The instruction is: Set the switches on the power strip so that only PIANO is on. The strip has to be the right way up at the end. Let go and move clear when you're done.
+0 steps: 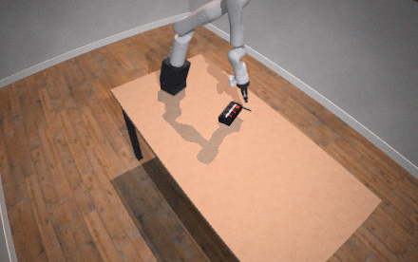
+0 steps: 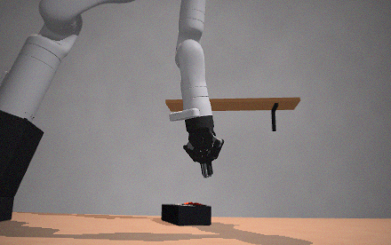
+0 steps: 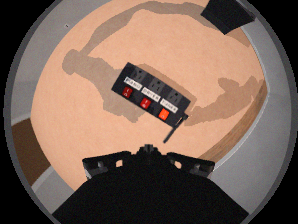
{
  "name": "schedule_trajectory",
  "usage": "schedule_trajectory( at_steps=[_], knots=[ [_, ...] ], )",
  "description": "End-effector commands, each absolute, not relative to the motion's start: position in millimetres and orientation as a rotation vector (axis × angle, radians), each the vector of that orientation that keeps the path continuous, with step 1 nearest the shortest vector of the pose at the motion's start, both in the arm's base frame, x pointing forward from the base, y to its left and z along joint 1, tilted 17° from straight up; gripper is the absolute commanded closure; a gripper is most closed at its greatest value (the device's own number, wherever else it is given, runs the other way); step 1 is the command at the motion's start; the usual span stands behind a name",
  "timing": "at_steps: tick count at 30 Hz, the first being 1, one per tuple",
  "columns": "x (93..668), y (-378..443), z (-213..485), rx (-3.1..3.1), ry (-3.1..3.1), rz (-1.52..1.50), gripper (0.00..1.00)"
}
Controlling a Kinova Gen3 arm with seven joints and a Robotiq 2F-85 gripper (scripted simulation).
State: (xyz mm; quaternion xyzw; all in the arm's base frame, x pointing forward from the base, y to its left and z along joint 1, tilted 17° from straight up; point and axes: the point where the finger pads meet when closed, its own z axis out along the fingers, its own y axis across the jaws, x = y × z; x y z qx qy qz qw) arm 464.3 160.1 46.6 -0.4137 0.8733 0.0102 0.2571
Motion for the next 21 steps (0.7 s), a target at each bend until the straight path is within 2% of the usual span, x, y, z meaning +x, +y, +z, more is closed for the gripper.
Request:
schedule_trajectory(
  at_steps=[1,21],
  knots=[
    [464.6,160.2,47.3,-1.122,2.368,0.027,1.0],
    [468.4,161.4,37.5,-1.122,2.367,0.027,1.0]
  ],
)
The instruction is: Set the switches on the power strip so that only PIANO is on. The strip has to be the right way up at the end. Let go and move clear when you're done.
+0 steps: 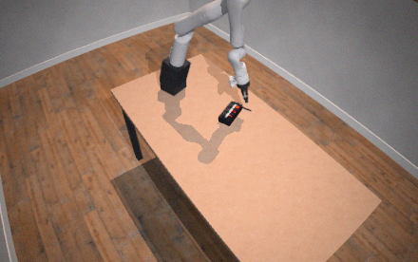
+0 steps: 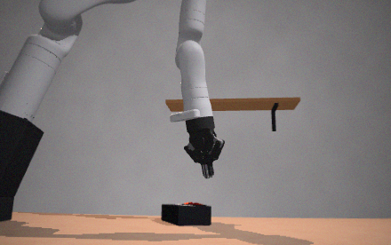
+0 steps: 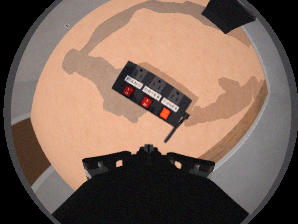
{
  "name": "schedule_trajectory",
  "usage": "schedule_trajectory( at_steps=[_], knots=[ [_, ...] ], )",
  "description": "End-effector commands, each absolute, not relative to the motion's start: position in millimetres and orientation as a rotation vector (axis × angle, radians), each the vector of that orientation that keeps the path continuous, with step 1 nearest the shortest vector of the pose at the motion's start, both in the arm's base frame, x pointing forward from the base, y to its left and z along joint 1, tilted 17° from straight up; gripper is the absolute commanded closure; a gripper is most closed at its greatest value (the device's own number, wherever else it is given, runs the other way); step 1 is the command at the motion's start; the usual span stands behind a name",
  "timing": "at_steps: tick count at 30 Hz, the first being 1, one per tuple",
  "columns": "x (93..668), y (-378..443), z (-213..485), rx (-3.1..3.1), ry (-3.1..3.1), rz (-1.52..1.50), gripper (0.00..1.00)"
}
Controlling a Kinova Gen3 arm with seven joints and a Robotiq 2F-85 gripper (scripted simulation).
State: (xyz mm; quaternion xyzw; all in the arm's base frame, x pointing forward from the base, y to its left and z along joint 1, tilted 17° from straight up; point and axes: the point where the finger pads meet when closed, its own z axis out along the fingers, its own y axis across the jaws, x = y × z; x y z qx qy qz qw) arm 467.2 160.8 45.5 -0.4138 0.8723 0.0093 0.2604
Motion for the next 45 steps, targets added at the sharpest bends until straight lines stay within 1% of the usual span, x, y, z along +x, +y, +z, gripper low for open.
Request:
schedule_trajectory(
  at_steps=[1,5,45],
  knots=[
    [471.5,162.3,28.6,-1.122,2.367,0.027,1.0],
    [479.8,165.0,-0.4,-1.122,2.367,0.027,1.0],
    [480.0,165.0,-1.0,-1.122,2.367,0.027,1.0]
  ],
)
